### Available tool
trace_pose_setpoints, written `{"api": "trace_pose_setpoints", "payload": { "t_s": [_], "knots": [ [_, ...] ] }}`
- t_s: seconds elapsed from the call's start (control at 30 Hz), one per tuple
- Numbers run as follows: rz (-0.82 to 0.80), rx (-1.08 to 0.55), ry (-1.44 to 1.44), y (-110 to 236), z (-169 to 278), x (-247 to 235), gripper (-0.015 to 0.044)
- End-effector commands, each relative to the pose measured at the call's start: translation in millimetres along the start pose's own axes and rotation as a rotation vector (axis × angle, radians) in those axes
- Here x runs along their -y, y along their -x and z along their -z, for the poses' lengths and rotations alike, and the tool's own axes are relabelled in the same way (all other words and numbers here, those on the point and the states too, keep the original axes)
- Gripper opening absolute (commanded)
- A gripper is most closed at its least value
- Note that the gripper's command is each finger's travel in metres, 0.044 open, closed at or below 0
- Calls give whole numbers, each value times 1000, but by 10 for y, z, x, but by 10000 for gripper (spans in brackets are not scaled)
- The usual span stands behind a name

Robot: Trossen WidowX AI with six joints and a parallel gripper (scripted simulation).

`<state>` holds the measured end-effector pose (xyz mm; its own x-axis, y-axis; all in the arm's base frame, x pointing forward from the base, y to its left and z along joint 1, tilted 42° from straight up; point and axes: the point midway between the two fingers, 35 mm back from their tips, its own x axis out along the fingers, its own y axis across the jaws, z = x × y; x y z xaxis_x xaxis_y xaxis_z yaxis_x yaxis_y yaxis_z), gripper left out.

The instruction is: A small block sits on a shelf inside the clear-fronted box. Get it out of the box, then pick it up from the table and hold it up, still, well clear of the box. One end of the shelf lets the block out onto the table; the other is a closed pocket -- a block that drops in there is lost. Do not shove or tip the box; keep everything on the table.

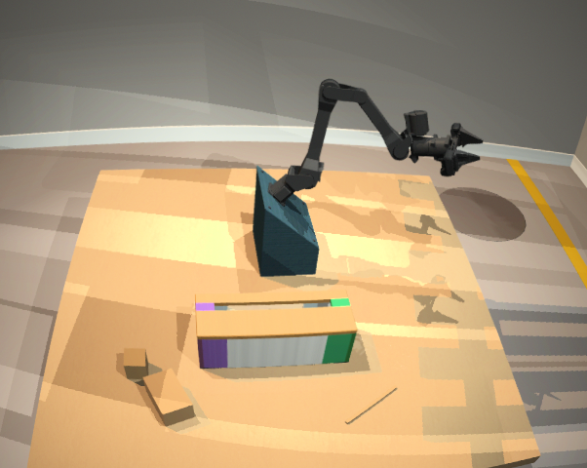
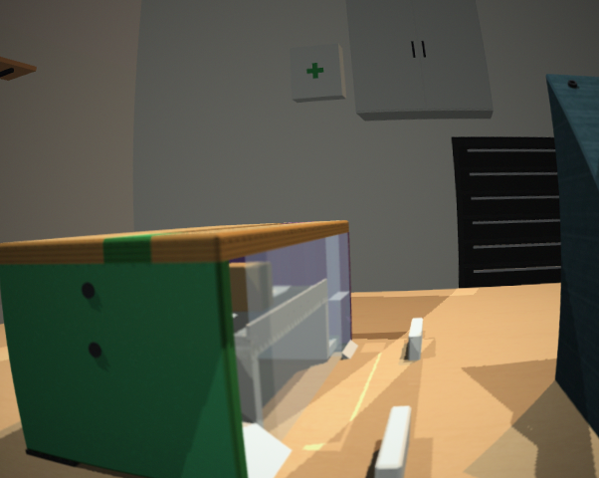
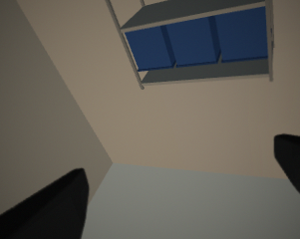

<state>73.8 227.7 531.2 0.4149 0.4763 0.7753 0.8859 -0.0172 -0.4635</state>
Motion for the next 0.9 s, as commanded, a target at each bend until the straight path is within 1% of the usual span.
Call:
{"api": "trace_pose_setpoints", "payload": {
  "t_s": [0.0, 0.13, 0.37, 0.63, 0.7, 0.87],
  "knots": [
    [0, 2, -3, 2, -3, -1, 400],
    [-7, 53, -68, 27, -96, -36, 400],
    [-149, 185, -99, -178, -495, -619, 400],
    [-394, 291, -194, -252, -807, -1509, 400],
    [-490, 275, -220, -218, -815, -1802, 400],
    [-691, 323, -349, -55, -987, -2451, 400]
  ]
}}
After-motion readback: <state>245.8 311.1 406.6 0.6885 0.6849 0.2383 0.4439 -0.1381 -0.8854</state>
